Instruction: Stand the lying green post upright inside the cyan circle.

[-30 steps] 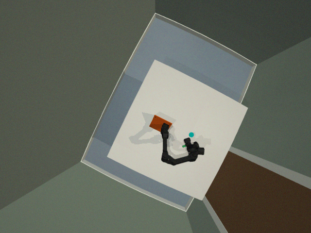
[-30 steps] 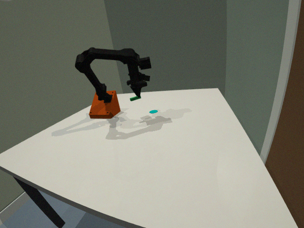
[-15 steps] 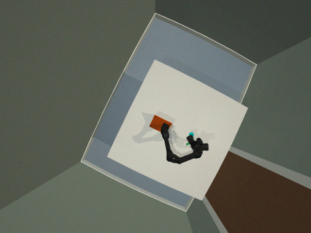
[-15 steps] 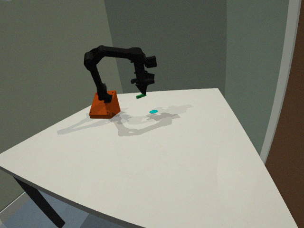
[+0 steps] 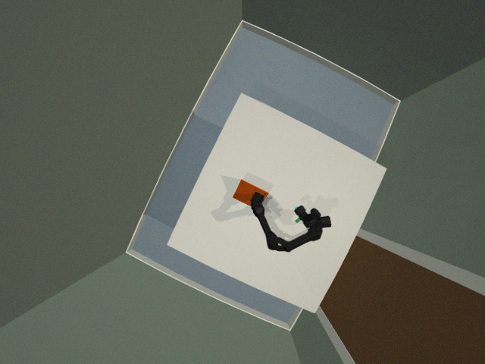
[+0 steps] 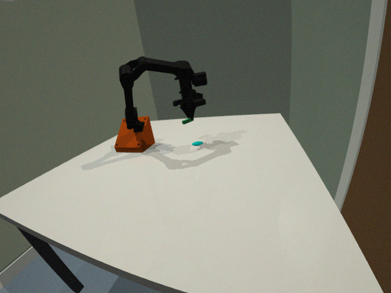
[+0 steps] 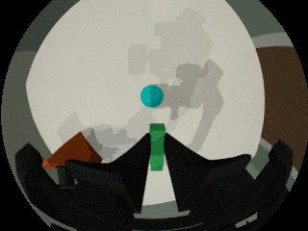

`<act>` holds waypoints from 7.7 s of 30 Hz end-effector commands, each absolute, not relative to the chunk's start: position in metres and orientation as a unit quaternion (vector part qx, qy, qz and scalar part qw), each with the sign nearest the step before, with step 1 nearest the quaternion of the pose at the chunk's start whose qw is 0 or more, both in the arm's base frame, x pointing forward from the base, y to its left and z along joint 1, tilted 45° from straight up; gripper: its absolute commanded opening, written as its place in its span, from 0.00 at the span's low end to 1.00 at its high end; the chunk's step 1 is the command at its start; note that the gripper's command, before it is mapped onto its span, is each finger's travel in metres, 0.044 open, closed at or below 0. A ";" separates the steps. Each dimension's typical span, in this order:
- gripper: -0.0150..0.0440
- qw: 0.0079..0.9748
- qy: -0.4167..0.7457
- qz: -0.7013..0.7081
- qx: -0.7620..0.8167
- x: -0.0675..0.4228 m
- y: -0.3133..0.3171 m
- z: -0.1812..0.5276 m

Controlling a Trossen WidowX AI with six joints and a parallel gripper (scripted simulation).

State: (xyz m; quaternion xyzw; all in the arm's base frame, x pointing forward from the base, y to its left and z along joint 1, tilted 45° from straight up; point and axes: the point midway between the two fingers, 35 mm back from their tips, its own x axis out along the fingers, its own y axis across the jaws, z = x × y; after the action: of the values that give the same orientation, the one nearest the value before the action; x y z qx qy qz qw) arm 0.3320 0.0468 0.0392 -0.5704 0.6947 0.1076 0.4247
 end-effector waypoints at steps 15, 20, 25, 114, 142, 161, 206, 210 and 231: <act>0.29 0.410 0.694 0.152 -0.572 0.335 0.062 0.015; 0.29 0.417 0.697 0.165 -0.560 0.334 0.060 0.012; 0.29 0.424 0.699 0.178 -0.548 0.332 0.058 0.010; 0.29 0.584 0.605 0.387 -0.377 0.321 0.045 -0.015; 0.29 0.638 0.532 0.435 -0.348 0.323 0.044 -0.010; 0.29 0.672 0.473 0.460 -0.337 0.325 0.042 -0.004; 0.29 0.740 0.311 0.493 -0.336 0.326 0.036 0.020; 0.29 0.745 0.295 0.494 -0.338 0.325 0.036 0.023; 0.29 0.759 0.242 0.496 -0.346 0.324 0.033 0.032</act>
State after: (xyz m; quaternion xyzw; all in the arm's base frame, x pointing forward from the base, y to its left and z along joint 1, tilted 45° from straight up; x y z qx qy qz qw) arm 0.3252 0.0322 0.0328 -0.3455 0.2449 0.4938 0.7595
